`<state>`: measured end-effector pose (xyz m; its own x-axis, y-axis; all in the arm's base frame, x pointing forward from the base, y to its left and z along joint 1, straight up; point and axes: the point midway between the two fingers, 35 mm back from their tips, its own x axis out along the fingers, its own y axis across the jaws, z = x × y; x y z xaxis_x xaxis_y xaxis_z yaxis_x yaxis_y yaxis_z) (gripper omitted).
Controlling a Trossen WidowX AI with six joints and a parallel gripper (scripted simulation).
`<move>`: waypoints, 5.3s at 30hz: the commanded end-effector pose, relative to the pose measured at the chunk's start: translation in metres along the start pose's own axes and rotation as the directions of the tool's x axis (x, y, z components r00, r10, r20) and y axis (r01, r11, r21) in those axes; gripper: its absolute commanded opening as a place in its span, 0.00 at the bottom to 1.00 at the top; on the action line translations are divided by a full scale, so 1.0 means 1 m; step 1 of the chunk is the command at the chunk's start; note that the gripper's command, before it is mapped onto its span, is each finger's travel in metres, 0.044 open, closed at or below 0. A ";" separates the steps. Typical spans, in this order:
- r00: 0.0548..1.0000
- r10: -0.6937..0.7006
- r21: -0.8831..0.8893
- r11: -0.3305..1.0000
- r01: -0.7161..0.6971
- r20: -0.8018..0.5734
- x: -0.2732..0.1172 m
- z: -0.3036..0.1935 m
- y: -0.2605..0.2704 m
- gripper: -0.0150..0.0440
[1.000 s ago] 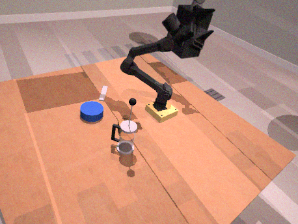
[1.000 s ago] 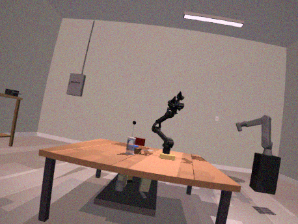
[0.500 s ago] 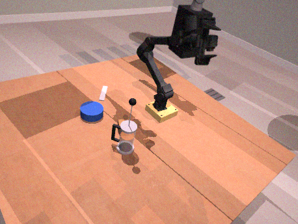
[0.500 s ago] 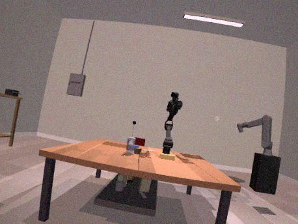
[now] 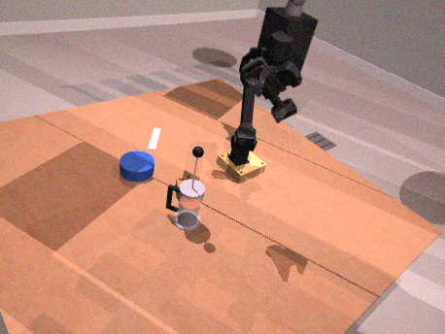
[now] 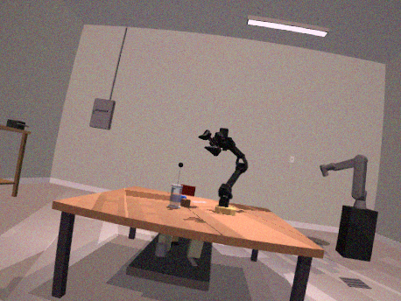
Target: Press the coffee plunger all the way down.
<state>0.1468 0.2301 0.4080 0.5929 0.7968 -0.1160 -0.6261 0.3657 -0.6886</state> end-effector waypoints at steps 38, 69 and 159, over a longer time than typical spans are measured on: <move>0.855 0.022 0.668 0.635 0.389 -0.519 0.025 -0.189 -0.009 1.00; 0.855 0.021 0.668 0.635 0.389 -0.517 0.046 -0.202 -0.008 0.48; 0.856 0.018 0.668 0.635 0.389 -0.516 0.085 -0.287 0.055 0.47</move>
<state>0.3094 0.1802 0.1778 0.7865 0.4553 -0.4174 -0.5031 0.8642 -0.0054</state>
